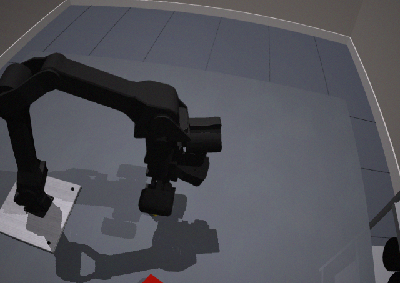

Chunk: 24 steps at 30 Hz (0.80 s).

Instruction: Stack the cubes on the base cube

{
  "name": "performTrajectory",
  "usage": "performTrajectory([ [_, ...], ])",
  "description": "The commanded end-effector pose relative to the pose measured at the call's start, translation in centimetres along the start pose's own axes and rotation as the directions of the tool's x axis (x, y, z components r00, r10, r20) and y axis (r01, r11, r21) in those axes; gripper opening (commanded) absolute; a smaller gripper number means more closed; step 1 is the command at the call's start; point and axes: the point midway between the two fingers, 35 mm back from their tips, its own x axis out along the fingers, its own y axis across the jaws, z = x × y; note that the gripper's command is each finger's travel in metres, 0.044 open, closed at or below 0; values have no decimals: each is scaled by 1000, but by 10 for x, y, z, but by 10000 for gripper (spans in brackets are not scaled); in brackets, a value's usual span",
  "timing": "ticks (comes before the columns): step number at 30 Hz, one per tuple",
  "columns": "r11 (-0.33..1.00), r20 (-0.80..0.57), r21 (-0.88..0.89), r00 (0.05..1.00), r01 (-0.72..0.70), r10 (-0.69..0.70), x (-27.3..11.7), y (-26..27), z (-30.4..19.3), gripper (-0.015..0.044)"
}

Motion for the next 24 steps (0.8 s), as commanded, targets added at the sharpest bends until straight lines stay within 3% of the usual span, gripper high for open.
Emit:
performTrajectory([
  [1, 1000, 2, 1, 1000, 1, -1, 0, 0, 0, 158],
  [3, 1000, 2, 1, 1000, 1, -1, 0, 0, 0, 205],
  [24, 1000, 0, 0, 1000, 0, 0, -29, 0, 0, 205],
])
